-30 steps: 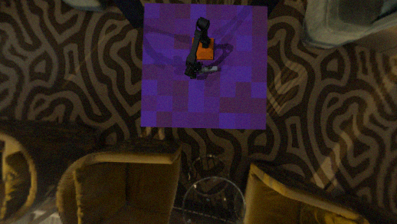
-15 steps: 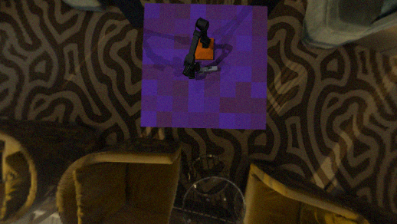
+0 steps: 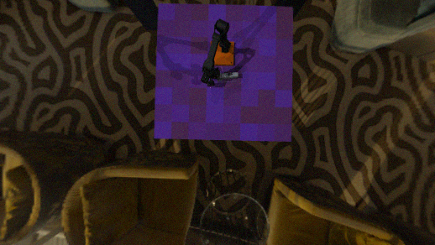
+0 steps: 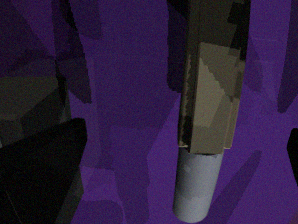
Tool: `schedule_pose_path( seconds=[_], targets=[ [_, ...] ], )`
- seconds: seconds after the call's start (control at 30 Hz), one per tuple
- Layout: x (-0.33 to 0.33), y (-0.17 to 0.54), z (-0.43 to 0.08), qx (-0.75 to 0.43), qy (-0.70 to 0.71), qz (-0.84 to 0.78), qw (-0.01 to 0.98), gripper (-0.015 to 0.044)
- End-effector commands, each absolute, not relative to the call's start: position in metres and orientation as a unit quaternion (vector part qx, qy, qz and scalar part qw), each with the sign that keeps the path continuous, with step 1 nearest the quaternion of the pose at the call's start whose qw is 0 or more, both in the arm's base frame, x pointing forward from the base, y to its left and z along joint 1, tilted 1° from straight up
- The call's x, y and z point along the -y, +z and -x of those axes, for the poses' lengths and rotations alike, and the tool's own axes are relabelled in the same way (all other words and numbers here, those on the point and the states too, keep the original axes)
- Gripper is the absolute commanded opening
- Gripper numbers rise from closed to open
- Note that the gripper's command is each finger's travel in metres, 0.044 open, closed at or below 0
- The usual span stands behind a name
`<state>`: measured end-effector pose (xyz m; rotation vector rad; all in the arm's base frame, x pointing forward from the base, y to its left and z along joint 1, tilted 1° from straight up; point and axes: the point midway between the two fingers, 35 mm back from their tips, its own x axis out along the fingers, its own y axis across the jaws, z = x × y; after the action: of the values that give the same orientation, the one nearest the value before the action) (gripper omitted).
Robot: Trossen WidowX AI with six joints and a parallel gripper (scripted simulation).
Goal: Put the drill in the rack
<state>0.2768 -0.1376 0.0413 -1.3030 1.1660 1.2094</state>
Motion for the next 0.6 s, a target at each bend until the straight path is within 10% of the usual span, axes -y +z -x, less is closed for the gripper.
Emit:
schedule_pose_path(
  seconds=[0.0,0.57],
  targets=[
    [0.1349,0.0402,-0.2765,-0.480,0.497,0.535,0.487,0.0440],
    [0.1285,0.0382,-0.2771,-0.480,0.497,0.535,0.487,0.0440]
  ],
)
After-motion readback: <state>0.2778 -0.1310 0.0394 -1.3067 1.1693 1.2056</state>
